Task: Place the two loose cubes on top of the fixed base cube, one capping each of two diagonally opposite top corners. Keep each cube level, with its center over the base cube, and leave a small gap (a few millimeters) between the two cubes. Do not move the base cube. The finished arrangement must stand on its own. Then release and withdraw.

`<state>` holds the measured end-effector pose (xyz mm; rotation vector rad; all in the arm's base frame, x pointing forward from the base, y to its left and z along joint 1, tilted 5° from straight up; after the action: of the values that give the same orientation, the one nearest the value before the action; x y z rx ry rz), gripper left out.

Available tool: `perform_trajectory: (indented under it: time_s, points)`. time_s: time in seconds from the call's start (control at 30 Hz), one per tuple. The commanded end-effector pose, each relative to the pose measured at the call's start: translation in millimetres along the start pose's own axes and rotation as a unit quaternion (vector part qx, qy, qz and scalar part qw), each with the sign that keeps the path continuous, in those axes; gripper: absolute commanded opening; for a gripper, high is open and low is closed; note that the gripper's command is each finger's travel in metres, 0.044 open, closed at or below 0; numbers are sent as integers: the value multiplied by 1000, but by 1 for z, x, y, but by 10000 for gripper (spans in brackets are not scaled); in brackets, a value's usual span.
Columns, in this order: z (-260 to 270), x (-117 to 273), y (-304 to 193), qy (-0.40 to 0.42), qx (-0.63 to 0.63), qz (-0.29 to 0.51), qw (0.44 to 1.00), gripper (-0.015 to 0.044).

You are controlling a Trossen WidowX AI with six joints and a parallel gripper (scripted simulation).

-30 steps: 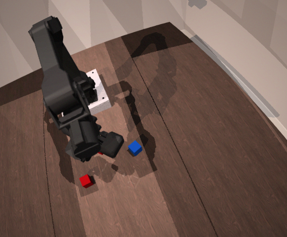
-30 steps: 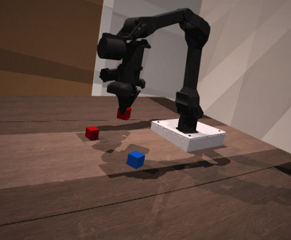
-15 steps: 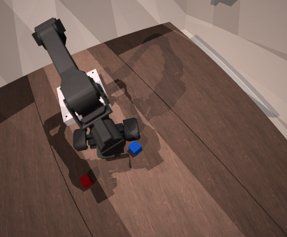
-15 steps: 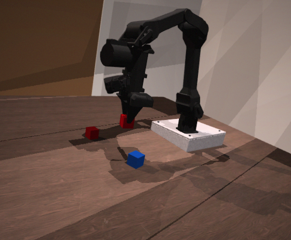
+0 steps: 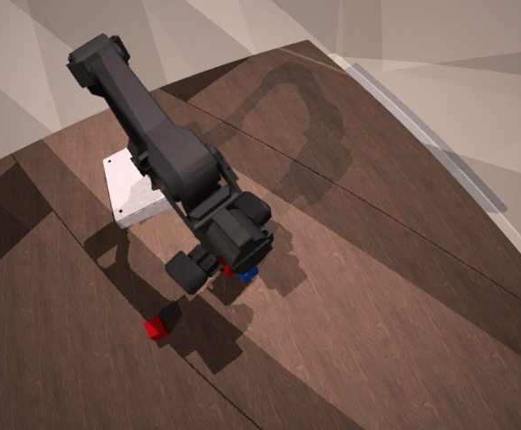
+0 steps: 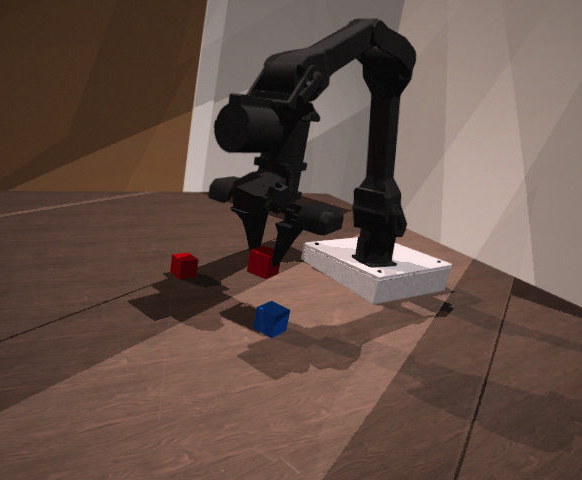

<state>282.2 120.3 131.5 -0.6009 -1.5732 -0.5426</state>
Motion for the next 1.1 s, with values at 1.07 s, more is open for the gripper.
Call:
perform_trajectory:
  time_s: [1.07]
  points:
    - [37,-31,29,-1,341,-2,940,105]
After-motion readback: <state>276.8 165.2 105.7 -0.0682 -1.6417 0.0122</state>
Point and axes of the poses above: the point midway between the two fingers, 35 mm back from their tips, its own x axis back along the fingers, its own z axis across the jaws, y = z × x, the point moved 4 cm from there along x, back along the fingers, and after that the axes turned 15 degrees about x, right-handed, at the moved point
